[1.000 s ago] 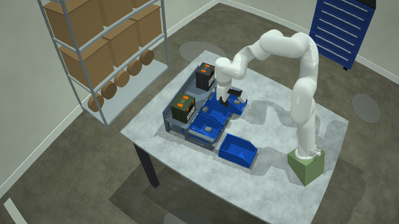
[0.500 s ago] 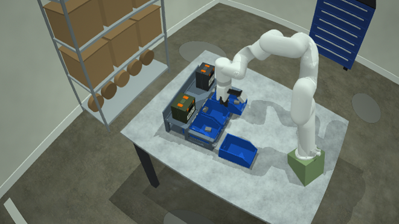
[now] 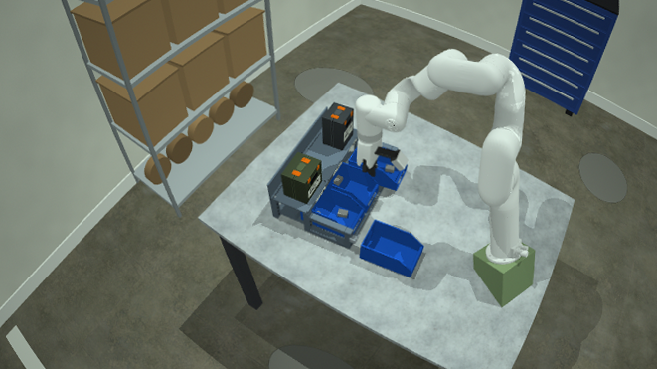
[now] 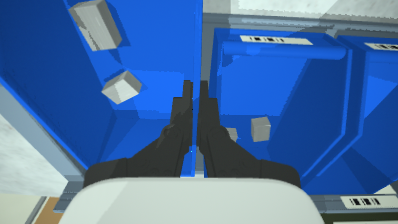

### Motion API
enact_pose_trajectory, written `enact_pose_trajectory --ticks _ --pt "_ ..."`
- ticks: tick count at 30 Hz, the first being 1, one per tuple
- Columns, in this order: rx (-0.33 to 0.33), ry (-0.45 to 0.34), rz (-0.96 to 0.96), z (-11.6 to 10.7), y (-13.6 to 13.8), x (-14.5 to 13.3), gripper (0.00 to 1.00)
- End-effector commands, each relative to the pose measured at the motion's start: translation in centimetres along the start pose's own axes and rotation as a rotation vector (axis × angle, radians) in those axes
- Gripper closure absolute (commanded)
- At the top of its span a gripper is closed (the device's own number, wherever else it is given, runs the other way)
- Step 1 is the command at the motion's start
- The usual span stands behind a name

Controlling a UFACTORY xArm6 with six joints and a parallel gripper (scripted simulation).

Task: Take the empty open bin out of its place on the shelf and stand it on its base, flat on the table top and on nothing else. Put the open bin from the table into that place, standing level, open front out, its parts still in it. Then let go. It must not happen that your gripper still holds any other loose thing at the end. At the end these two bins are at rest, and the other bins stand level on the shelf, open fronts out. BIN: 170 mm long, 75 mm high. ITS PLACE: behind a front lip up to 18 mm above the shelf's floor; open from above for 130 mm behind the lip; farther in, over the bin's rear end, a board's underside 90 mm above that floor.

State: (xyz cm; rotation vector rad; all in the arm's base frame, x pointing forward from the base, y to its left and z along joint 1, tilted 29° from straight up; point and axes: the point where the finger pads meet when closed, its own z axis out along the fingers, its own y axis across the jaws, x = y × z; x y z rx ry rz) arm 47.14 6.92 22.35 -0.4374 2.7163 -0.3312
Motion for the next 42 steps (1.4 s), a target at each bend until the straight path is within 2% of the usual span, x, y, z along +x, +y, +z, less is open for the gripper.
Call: enact_pose_trajectory --ticks 1,14,15,42 --pt "0.0 -0.017 0.001 -0.05 -0.03 -0.11 1.0" --pt "0.0 -0.018 0.001 -0.05 -0.03 -0.11 1.0" --pt "0.0 -0.018 0.001 -0.05 -0.03 -0.11 0.9" --pt "0.0 -0.018 0.001 -0.05 -0.03 -0.11 0.9"
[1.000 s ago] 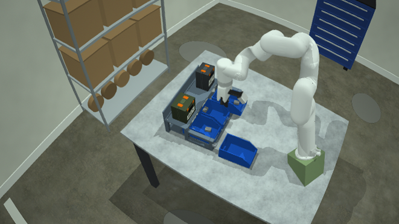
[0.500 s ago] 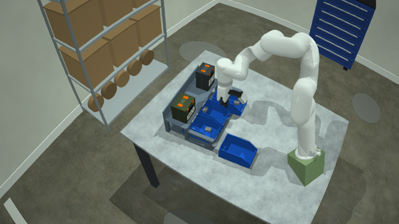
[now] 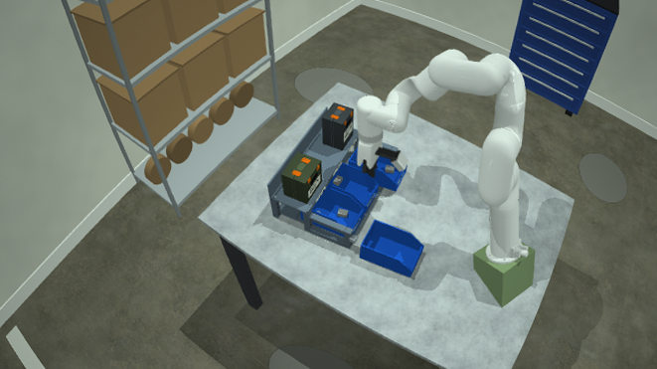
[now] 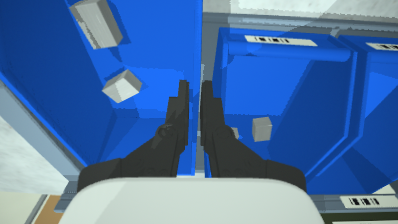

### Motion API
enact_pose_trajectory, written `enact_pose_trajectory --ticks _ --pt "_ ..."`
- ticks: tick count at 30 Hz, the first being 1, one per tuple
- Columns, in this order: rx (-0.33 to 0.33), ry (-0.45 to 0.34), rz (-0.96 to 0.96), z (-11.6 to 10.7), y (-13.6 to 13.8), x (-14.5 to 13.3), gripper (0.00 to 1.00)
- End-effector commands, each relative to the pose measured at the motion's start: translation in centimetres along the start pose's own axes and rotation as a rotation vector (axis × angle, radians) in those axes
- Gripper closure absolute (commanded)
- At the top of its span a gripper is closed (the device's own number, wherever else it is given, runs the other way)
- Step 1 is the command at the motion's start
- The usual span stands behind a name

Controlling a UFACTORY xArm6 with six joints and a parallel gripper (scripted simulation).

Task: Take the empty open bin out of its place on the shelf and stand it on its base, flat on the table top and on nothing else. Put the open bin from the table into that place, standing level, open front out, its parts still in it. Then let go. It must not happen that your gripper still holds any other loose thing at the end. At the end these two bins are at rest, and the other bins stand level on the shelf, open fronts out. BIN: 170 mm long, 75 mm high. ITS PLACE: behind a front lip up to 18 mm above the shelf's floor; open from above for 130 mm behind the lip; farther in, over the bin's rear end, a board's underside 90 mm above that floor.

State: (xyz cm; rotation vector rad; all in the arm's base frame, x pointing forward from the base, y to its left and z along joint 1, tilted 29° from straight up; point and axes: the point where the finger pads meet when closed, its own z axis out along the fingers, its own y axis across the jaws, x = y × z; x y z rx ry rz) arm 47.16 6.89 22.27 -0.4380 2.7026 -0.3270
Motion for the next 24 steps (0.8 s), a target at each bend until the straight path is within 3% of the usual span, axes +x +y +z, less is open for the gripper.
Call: enact_pose_trajectory --ticks 1,24 --pt "0.0 -0.004 0.0 -0.13 -0.03 -0.13 0.9" --pt "0.0 -0.004 0.0 -0.66 -0.03 -0.1 0.9"
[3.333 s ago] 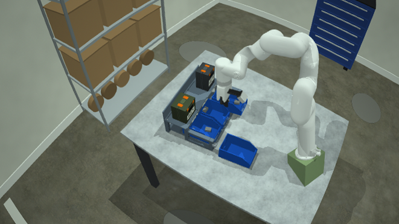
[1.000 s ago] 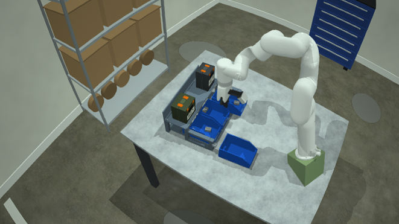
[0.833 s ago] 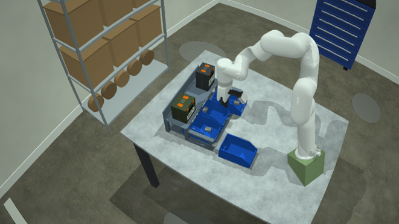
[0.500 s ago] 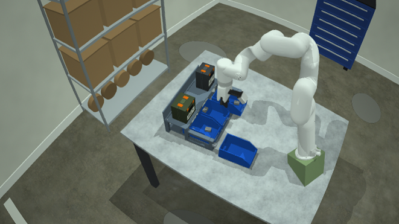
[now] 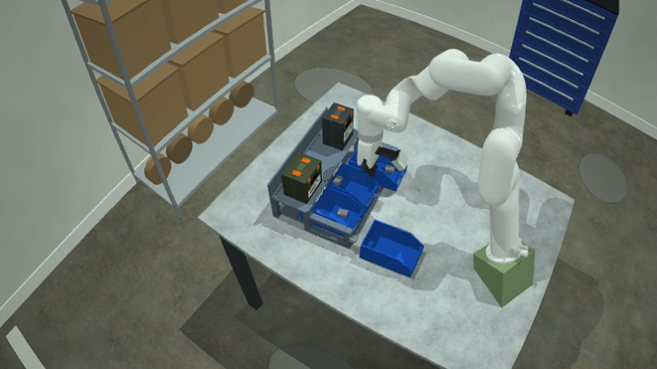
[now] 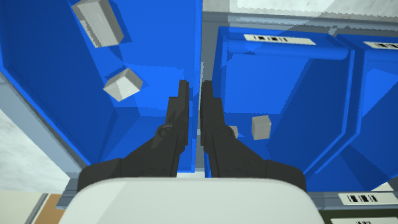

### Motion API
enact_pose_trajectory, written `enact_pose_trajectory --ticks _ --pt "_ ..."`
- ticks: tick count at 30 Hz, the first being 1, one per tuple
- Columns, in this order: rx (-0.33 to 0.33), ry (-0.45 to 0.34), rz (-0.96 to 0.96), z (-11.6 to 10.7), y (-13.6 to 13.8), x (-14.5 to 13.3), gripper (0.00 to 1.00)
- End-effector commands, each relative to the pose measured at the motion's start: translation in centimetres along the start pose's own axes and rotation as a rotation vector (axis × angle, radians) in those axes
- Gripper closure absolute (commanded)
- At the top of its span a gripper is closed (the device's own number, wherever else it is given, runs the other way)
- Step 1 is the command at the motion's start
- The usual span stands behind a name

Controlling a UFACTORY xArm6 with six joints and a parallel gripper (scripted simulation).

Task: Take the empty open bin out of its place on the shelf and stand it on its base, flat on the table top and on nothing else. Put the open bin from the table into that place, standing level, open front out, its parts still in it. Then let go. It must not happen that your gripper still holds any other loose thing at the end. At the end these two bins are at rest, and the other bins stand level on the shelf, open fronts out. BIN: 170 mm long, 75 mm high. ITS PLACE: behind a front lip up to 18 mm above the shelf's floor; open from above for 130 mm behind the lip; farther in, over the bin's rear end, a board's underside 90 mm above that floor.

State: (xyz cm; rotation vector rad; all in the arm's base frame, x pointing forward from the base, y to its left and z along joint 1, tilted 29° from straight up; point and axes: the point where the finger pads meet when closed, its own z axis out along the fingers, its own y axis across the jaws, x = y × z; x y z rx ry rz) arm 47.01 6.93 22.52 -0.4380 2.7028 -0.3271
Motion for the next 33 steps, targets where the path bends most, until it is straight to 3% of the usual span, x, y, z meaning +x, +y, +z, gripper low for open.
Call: enact_pose_trajectory --ticks 1,33 --pt "0.0 -0.004 0.001 -0.4 0.0 -0.1 0.9" --pt "0.0 -0.004 0.001 -4.6 0.0 0.2 0.9"
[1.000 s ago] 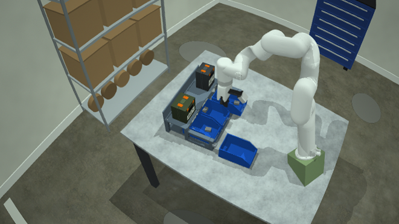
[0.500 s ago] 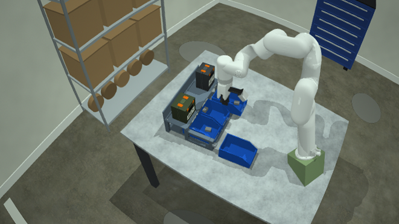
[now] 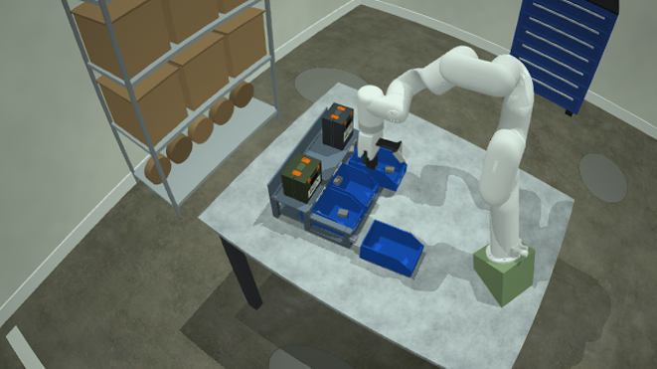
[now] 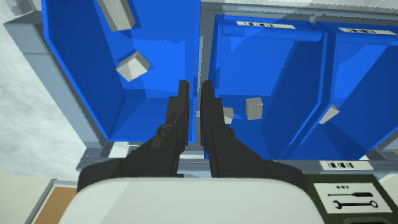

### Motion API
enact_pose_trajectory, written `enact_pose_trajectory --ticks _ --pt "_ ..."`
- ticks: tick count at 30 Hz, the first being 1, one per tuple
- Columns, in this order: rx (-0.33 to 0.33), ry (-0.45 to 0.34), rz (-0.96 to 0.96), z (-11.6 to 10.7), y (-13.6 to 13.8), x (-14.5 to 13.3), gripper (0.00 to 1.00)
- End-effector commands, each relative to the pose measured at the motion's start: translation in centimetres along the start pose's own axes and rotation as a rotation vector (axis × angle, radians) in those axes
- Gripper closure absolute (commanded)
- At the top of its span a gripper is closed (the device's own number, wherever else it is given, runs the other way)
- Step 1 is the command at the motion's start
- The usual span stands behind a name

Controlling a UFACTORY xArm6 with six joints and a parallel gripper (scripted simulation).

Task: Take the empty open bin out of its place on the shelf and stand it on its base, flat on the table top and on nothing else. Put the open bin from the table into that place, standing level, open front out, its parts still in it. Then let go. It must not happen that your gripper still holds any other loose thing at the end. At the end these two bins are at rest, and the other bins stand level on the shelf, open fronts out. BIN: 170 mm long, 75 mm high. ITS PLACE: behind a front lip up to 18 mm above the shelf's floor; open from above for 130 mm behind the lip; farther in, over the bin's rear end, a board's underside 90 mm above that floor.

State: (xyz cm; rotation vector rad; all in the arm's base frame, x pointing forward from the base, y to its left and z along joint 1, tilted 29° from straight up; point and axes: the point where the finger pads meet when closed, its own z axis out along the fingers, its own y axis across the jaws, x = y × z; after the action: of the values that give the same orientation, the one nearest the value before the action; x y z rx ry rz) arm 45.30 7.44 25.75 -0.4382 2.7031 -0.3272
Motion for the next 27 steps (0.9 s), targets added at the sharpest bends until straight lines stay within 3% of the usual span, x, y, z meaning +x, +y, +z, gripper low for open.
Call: enact_pose_trajectory --ticks 1,27 --pt "0.0 -0.004 0.001 -1.1 0.0 -0.1 0.9" --pt "0.0 -0.004 0.001 -4.8 0.0 0.2 0.9"
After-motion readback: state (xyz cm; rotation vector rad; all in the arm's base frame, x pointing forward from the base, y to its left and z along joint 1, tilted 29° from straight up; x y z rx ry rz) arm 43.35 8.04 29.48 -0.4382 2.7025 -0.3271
